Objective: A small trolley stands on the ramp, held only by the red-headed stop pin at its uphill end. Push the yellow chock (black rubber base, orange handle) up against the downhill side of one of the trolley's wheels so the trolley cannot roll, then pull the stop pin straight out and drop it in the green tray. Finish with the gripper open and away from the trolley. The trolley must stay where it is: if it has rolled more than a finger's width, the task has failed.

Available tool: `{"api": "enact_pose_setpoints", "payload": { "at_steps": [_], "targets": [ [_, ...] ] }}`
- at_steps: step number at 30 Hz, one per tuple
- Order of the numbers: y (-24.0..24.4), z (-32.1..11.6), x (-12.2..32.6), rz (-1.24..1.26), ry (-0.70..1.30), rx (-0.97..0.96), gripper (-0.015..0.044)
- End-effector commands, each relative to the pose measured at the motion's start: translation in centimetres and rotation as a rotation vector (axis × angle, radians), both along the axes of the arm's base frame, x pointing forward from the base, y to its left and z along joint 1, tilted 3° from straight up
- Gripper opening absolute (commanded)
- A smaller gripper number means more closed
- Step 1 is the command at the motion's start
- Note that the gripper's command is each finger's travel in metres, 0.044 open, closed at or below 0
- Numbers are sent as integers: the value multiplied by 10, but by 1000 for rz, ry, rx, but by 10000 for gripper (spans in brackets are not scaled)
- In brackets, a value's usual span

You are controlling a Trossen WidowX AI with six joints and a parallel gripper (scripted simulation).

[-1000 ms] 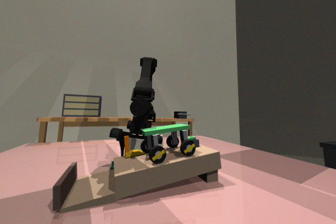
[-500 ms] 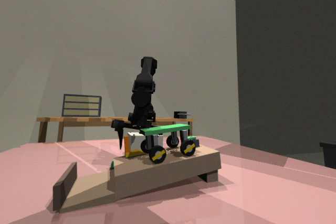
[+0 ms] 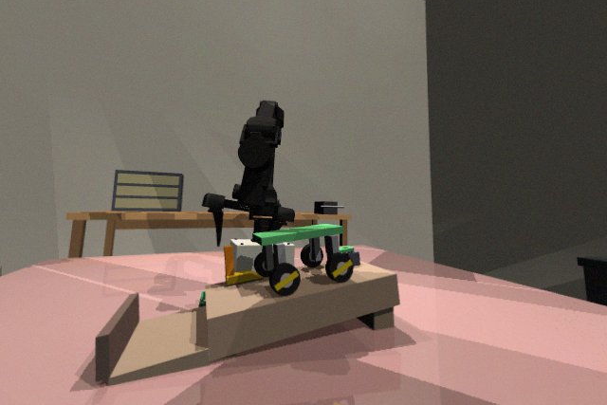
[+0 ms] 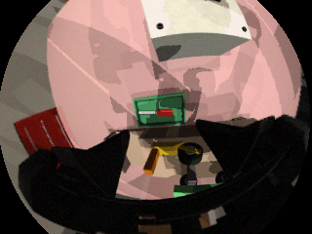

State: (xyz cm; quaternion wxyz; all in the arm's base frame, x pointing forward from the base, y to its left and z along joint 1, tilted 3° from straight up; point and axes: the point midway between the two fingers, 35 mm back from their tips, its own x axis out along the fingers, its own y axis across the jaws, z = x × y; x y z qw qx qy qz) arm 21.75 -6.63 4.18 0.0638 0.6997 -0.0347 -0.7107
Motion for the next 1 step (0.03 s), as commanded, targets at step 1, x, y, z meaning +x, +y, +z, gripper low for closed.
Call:
{"api": "enact_pose_setpoints", "payload": {
  "at_steps": [1],
  "targets": [
    [-2, 9, 2, 2, -5, -8, 440]
  ]
}}
